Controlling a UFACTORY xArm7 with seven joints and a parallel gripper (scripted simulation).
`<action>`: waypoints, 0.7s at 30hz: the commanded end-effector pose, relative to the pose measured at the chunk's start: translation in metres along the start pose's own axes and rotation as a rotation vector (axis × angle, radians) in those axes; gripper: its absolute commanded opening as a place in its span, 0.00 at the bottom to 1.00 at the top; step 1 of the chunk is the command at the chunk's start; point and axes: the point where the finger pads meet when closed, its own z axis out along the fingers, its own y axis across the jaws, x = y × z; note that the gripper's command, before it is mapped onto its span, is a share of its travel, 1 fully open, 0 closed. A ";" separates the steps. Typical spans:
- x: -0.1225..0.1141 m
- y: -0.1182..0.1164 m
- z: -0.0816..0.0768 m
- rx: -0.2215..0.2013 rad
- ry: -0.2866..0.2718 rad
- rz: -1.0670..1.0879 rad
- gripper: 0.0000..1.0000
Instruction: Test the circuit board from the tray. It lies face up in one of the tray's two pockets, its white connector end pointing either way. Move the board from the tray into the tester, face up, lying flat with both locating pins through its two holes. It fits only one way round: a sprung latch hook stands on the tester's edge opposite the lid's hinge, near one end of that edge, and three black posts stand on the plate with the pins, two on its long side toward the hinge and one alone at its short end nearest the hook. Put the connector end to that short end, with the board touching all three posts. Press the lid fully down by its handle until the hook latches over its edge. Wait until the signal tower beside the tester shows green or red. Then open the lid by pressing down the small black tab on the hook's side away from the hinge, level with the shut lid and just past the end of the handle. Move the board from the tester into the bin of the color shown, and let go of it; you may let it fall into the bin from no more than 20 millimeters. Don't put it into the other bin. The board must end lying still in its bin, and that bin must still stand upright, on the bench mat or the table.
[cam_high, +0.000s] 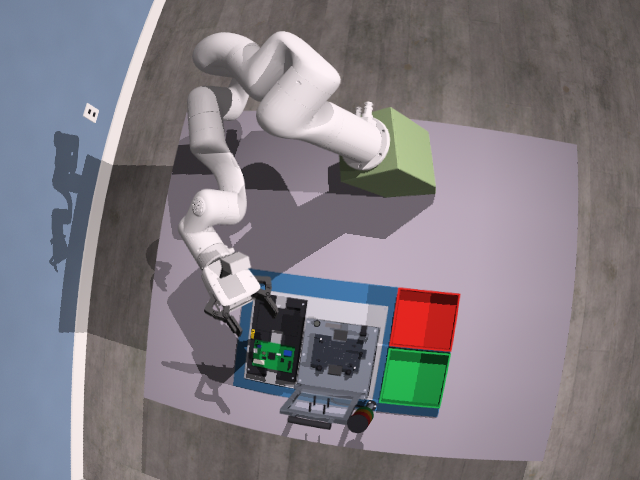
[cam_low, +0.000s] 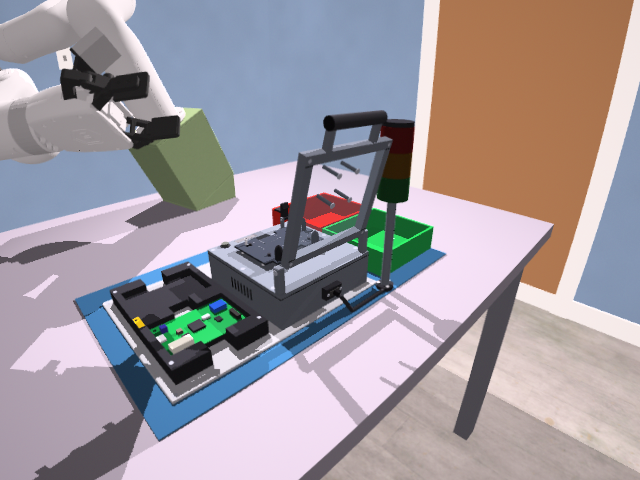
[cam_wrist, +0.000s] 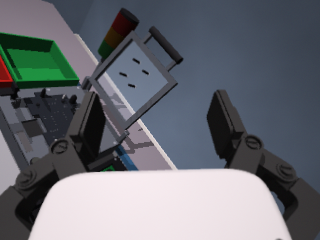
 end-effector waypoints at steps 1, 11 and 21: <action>0.001 0.001 0.000 0.001 0.001 -0.003 1.00; 0.001 0.001 0.000 0.001 0.001 -0.003 1.00; -0.002 0.001 -0.003 0.017 -0.012 0.000 1.00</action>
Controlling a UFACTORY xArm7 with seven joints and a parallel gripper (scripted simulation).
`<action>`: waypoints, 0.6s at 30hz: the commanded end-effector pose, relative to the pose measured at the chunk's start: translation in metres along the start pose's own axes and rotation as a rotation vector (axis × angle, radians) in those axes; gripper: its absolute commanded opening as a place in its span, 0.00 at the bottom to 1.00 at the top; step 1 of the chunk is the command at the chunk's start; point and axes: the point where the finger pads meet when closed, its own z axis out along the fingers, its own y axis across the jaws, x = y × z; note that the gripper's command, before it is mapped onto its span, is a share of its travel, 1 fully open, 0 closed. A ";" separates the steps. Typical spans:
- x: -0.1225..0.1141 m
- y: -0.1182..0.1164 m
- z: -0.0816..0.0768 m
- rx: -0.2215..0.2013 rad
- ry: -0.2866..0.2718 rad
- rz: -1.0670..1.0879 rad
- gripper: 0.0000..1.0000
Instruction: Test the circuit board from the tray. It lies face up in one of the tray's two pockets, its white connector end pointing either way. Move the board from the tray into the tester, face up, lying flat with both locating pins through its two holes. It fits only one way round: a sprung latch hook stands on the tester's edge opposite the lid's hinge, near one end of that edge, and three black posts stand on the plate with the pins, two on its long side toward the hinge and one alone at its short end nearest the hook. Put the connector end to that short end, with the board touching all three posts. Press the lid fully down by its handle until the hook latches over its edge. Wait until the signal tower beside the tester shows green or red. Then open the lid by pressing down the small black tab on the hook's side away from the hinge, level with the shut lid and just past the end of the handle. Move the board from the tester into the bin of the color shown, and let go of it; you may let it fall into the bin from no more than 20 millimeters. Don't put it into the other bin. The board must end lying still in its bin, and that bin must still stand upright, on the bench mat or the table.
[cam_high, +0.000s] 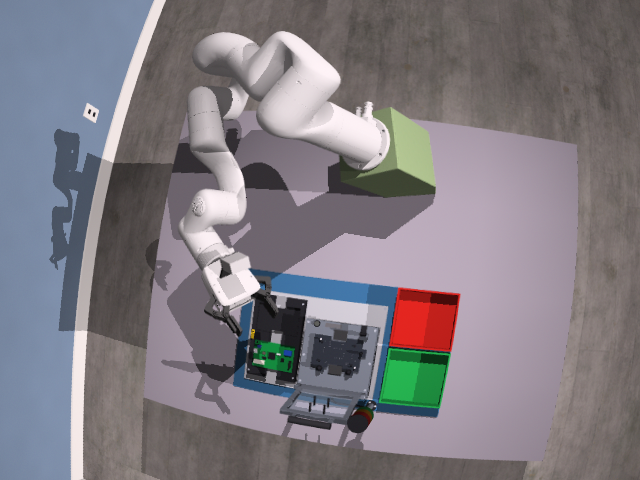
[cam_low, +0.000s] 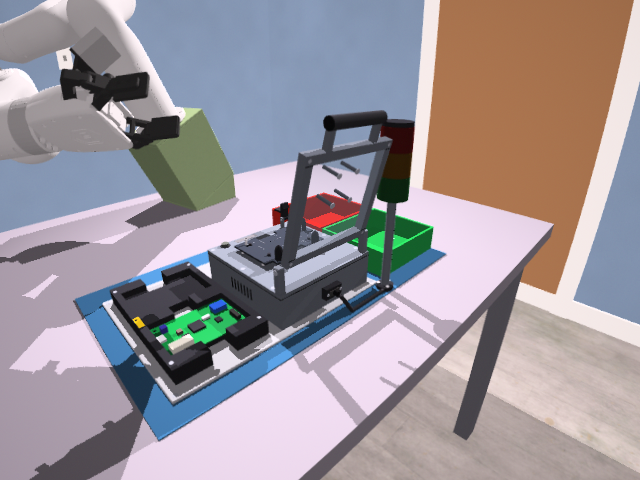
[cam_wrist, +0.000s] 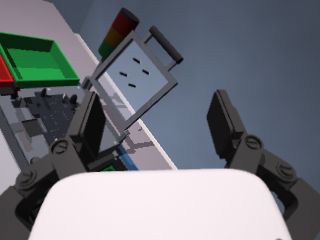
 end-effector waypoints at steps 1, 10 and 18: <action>-0.005 0.001 -0.006 0.030 -0.023 0.001 1.00; -0.034 0.015 -0.045 0.236 -0.198 0.025 1.00; -0.046 0.034 -0.067 0.375 -0.330 0.038 1.00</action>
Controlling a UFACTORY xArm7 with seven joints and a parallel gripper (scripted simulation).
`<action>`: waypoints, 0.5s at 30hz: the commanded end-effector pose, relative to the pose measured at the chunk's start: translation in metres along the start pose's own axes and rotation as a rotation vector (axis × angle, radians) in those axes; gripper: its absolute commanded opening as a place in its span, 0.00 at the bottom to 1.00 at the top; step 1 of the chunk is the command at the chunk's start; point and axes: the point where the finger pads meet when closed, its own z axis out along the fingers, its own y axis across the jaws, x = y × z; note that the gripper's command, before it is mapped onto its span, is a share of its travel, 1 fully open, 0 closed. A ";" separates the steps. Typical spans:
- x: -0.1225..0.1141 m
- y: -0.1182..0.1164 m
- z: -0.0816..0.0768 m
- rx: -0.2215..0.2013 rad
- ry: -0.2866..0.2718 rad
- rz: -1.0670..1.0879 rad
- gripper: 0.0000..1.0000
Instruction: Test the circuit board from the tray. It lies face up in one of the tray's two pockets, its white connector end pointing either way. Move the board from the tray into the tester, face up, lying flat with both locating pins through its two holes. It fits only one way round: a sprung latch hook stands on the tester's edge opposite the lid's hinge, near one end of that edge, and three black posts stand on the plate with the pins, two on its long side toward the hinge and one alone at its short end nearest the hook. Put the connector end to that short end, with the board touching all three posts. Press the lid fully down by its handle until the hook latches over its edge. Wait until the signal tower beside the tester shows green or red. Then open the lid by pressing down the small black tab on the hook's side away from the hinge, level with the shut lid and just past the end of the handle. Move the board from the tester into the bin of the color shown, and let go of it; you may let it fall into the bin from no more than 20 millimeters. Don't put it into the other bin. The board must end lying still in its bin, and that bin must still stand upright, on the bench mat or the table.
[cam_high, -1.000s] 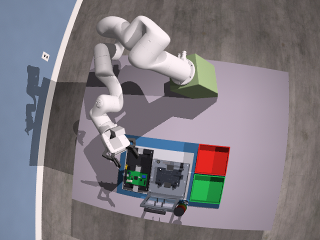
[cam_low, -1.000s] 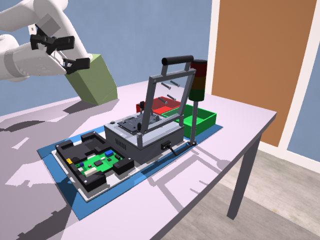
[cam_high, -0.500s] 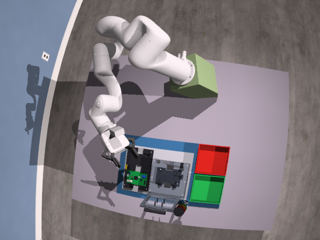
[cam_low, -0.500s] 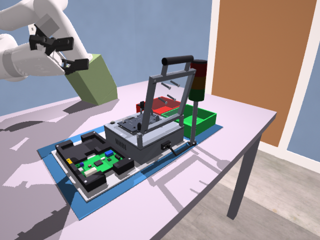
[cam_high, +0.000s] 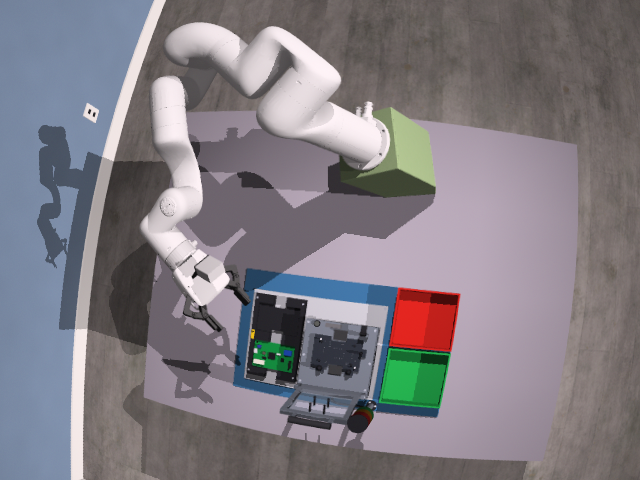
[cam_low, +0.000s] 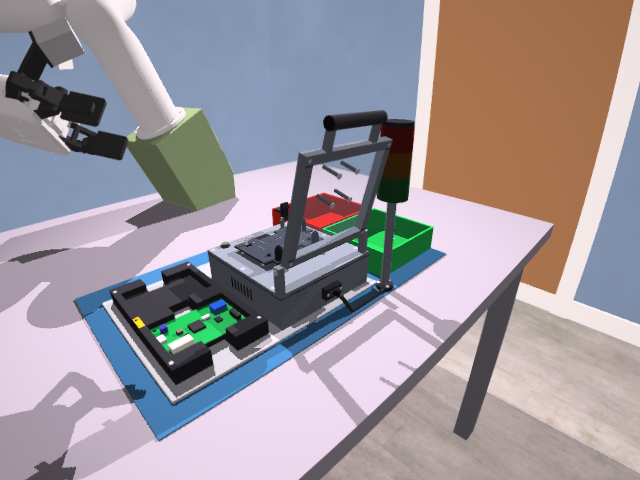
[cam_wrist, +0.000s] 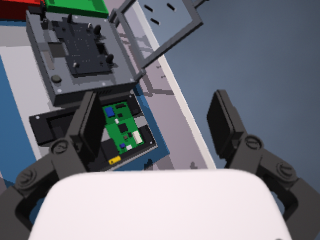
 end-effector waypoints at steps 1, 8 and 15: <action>-0.013 0.010 -0.019 0.126 -0.110 0.013 1.00; -0.020 0.029 -0.034 0.249 -0.240 0.022 1.00; -0.018 0.049 -0.041 0.358 -0.367 0.026 1.00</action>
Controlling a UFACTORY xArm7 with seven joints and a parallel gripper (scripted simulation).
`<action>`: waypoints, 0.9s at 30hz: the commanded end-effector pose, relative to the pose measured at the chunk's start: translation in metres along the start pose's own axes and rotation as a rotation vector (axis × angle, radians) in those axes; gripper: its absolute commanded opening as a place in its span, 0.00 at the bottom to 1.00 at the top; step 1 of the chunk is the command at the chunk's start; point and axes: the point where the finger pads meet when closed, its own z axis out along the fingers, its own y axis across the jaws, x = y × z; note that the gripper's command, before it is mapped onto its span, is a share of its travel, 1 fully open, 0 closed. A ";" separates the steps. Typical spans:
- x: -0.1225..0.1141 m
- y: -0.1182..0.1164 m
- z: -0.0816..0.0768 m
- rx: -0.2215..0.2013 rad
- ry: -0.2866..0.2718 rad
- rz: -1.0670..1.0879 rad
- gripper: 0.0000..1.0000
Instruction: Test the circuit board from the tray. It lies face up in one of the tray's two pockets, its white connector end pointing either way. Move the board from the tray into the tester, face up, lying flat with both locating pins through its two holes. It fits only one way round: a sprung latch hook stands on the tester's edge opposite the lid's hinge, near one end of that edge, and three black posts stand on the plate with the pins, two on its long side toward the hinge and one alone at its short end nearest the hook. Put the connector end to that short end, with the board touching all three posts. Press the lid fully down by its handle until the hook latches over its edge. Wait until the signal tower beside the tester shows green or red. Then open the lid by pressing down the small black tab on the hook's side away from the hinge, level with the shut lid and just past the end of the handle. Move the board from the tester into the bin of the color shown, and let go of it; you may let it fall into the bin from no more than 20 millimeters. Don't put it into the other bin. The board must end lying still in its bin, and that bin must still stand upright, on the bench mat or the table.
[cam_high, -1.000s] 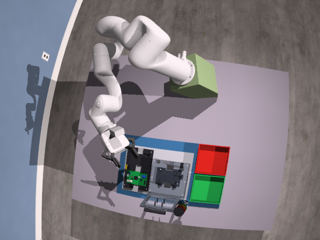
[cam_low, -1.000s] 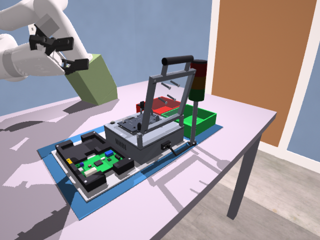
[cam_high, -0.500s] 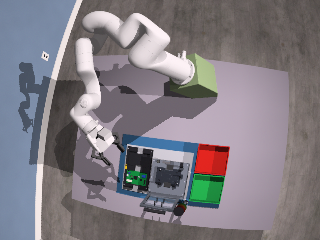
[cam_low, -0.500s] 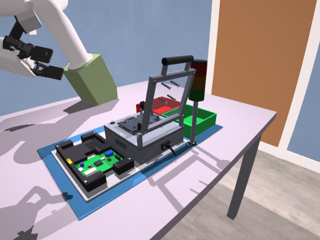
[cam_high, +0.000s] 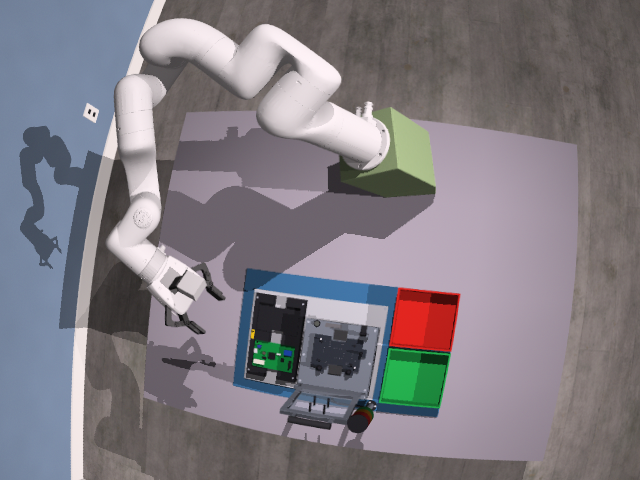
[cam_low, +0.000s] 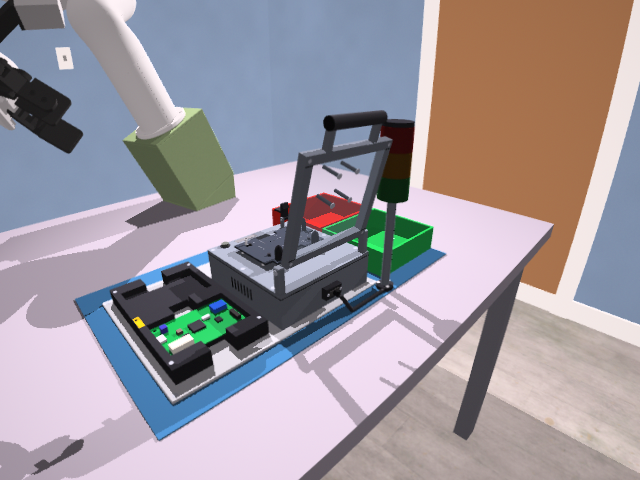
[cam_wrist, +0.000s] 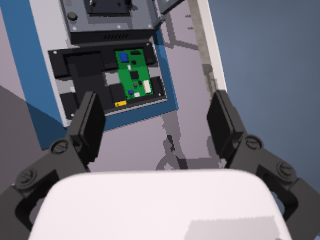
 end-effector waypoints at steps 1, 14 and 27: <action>-0.002 0.017 -0.013 0.113 -0.123 0.008 1.00; 0.015 0.051 -0.015 0.278 -0.347 0.008 1.00; 0.060 0.086 0.025 0.457 -0.640 -0.016 1.00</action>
